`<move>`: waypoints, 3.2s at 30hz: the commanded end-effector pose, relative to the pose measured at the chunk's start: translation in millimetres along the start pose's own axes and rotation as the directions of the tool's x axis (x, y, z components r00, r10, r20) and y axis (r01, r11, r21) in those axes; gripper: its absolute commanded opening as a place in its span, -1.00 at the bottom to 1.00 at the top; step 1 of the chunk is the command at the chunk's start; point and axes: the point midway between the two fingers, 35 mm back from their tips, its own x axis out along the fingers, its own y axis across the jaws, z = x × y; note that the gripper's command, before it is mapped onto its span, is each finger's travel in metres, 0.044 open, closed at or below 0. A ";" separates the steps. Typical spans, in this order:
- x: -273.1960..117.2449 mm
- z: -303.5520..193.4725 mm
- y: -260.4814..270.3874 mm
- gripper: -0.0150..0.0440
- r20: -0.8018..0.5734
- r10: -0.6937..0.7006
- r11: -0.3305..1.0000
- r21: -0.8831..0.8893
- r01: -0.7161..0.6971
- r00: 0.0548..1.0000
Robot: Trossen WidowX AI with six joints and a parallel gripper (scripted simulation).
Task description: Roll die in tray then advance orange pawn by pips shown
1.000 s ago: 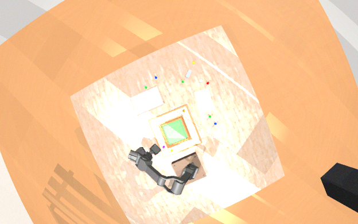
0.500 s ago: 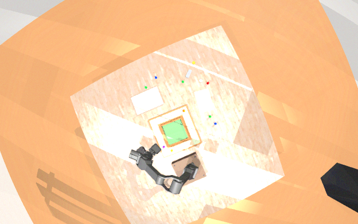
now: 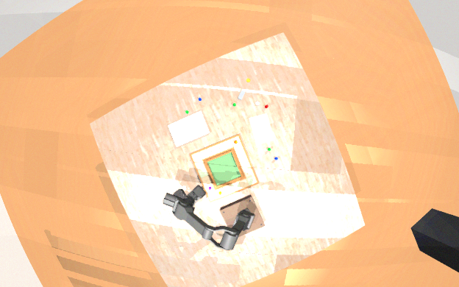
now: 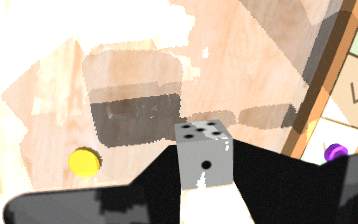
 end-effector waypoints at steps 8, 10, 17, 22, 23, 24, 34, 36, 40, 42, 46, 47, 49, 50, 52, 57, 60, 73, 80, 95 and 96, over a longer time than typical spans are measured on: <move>-88.9 -9.9 0.6 -0.49 0.014 0.004 1.000 0.005 -0.004 1.000; -93.9 -11.4 0.1 -0.49 0.014 0.004 1.000 0.005 -0.004 1.000; -92.6 -8.1 -7.0 -0.49 0.015 0.003 1.000 0.015 -0.004 1.000; -88.4 1.4 -31.5 -0.49 0.017 0.000 0.999 0.049 -0.001 1.000; -87.6 3.0 -36.5 -0.49 0.017 0.000 0.998 0.056 -0.001 1.000; -86.7 4.5 -41.5 -0.49 0.017 -0.001 0.998 0.063 0.000 1.000; -78.3 14.5 -92.3 -0.49 0.019 -0.007 0.991 0.132 0.004 1.000; -76.6 15.3 -102.6 -0.49 0.019 -0.008 0.989 0.145 0.005 1.000; -73.2 15.9 -123.1 -0.49 0.019 -0.010 0.985 0.172 0.007 1.000; -71.5 15.6 -133.3 -0.49 0.019 -0.011 0.983 0.186 0.008 1.000; -68.1 13.9 -153.6 -0.49 0.019 -0.014 0.977 0.213 0.009 1.000; -67.3 13.2 -158.6 -0.49 0.019 -0.014 0.976 0.219 0.010 1.000; -65.5 11.6 -168.6 -0.49 0.018 -0.015 0.972 0.233 0.010 1.000; -64.7 10.7 -173.6 -0.49 0.018 -0.016 0.971 0.239 0.011 1.000; -63.0 8.5 -183.4 -0.49 0.018 -0.017 0.967 0.253 0.012 1.000; -58.7 1.6 -207.5 -0.49 0.016 -0.019 0.958 0.286 0.013 1.000; -56.1 -3.5 -221.4 -0.49 0.015 -0.020 0.952 0.306 0.014 1.000; -49.6 -4.8 -232.5 -0.49 0.186 -0.084 0.947 0.321 0.020 0.979; -45.4 -0.9 -233.1 -0.49 0.399 -0.155 0.947 0.322 0.020 0.904; -43.1 -0.6 -232.7 -0.49 0.718 -0.254 0.947 0.322 0.015 0.647; -43.1 -0.6 -232.7 -0.49 0.718 -0.254 0.947 0.322 0.015 0.647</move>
